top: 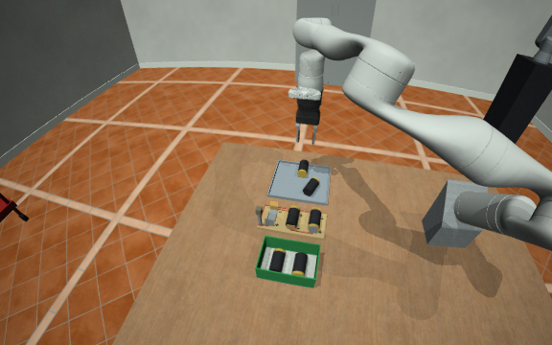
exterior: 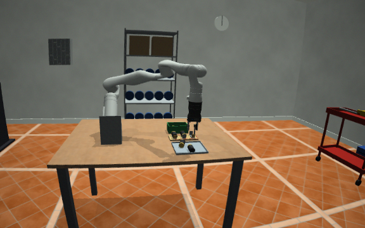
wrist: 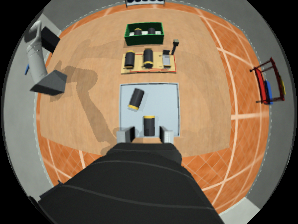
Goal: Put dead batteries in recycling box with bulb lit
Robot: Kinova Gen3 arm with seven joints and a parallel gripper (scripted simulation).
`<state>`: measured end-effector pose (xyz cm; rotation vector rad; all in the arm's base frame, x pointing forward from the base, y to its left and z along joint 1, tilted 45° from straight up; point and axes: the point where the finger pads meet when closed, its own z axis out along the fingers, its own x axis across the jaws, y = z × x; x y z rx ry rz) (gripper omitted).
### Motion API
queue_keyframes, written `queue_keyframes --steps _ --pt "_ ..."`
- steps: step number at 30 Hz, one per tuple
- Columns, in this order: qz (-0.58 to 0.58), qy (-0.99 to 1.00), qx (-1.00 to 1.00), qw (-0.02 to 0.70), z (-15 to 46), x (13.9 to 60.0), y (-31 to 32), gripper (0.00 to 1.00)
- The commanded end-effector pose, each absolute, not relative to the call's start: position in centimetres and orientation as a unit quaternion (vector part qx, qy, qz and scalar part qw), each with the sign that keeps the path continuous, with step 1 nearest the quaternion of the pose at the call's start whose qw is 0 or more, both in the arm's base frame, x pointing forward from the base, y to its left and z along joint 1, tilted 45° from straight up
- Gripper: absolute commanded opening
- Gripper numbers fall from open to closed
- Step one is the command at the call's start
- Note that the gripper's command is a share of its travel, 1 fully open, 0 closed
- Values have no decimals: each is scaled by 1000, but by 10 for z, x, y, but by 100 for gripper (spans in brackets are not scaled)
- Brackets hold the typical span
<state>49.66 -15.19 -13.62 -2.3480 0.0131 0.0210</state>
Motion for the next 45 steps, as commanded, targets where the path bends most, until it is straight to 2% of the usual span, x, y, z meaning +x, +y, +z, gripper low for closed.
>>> queue_keyframes --steps 1,16,28,45 --pt "7 6 -923 386 -135 497 -153 90" --pt "8 6 -923 386 -139 497 -150 90" --pt "8 6 -923 386 -195 496 -93 90" --pt "8 6 -923 386 -196 496 -92 90"
